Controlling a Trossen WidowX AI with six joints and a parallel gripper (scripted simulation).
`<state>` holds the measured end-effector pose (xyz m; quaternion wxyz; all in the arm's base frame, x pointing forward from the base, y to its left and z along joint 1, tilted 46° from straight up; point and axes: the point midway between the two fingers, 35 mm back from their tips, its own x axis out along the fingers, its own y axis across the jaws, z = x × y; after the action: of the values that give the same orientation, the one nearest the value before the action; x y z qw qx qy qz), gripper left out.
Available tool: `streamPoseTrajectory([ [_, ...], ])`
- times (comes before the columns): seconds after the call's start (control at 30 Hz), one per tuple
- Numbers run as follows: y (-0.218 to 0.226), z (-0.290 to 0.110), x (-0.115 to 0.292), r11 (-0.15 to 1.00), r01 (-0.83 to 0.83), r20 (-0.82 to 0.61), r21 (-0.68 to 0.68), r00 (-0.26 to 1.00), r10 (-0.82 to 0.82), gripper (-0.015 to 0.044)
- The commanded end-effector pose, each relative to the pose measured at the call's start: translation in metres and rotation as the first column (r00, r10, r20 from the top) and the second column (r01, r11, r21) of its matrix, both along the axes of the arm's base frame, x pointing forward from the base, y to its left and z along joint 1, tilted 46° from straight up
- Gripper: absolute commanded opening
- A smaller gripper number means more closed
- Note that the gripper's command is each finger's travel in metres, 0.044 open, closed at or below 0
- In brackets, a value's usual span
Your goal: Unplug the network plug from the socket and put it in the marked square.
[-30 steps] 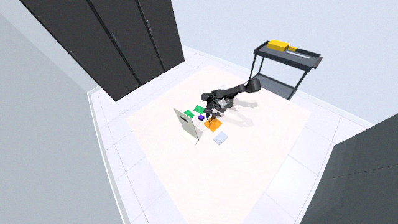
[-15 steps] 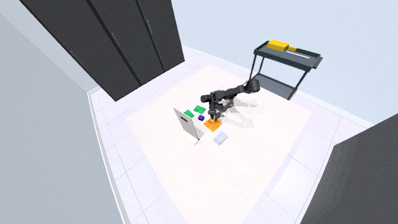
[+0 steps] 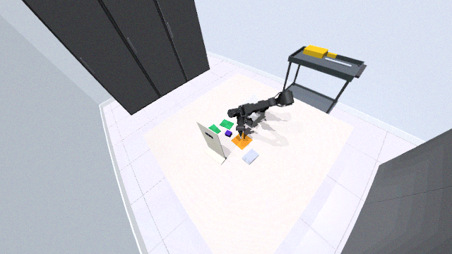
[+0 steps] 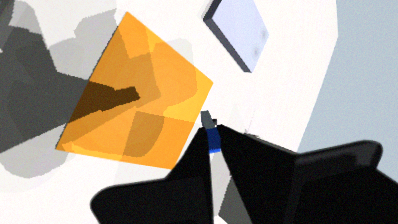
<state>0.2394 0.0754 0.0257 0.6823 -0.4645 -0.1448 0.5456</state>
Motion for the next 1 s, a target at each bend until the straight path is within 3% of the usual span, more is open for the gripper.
streamPoseTrajectory([
  [0.0,0.002,-0.006,-0.002,1.000,0.001,-0.020,0.001,1.000,-0.001,0.0000],
  [0.97,0.014,-0.022,-0.001,1.000,0.000,-0.023,-0.007,1.000,0.000,0.0000],
])
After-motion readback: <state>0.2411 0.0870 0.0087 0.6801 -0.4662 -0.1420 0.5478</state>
